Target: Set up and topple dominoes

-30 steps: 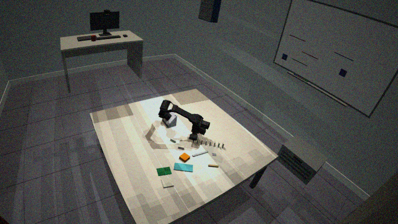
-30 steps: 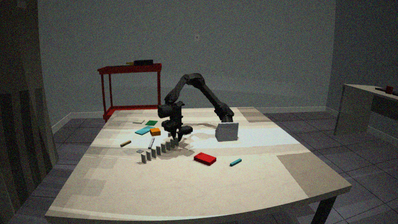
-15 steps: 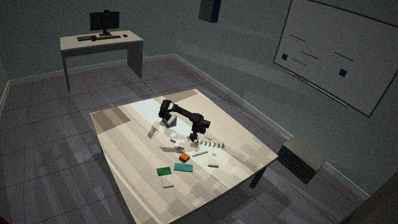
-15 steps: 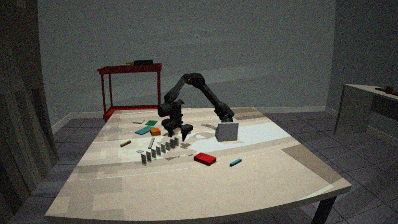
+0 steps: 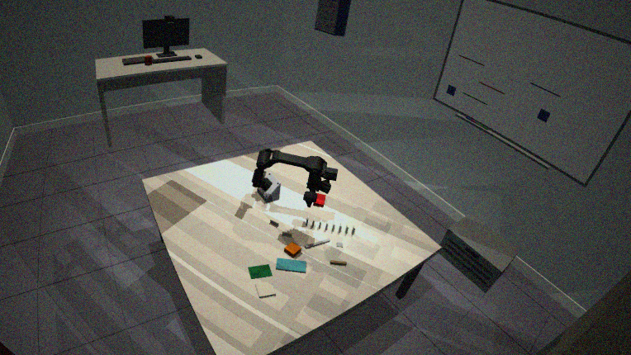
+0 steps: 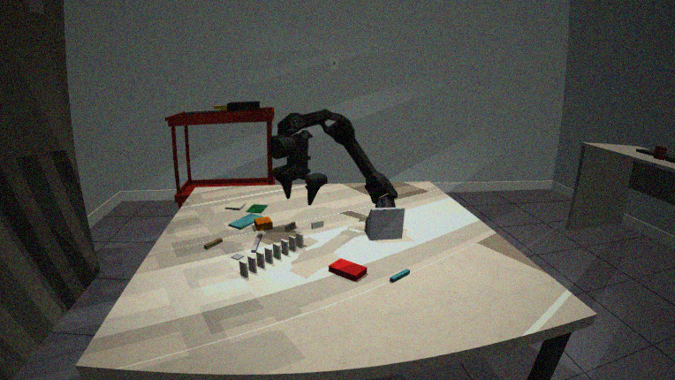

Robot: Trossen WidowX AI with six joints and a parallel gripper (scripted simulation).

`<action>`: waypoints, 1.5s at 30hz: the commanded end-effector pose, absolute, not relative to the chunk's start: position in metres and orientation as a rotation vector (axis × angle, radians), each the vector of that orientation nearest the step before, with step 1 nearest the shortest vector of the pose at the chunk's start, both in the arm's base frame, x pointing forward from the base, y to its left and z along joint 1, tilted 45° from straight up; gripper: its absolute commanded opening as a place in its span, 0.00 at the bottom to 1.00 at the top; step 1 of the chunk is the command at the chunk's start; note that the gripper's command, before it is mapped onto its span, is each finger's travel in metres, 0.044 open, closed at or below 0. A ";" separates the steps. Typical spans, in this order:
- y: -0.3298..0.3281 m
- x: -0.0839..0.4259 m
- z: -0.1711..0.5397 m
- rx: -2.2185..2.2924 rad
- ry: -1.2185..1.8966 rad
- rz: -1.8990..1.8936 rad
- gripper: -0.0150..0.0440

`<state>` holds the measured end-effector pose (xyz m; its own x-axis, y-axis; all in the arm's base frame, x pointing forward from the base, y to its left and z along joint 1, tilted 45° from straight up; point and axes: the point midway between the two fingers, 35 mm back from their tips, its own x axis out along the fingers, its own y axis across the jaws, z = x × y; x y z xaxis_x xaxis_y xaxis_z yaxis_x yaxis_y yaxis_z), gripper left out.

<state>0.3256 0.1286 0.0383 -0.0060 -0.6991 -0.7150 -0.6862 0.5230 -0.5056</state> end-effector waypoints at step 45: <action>-0.073 0.359 0.021 -1.192 1.721 -0.023 1.00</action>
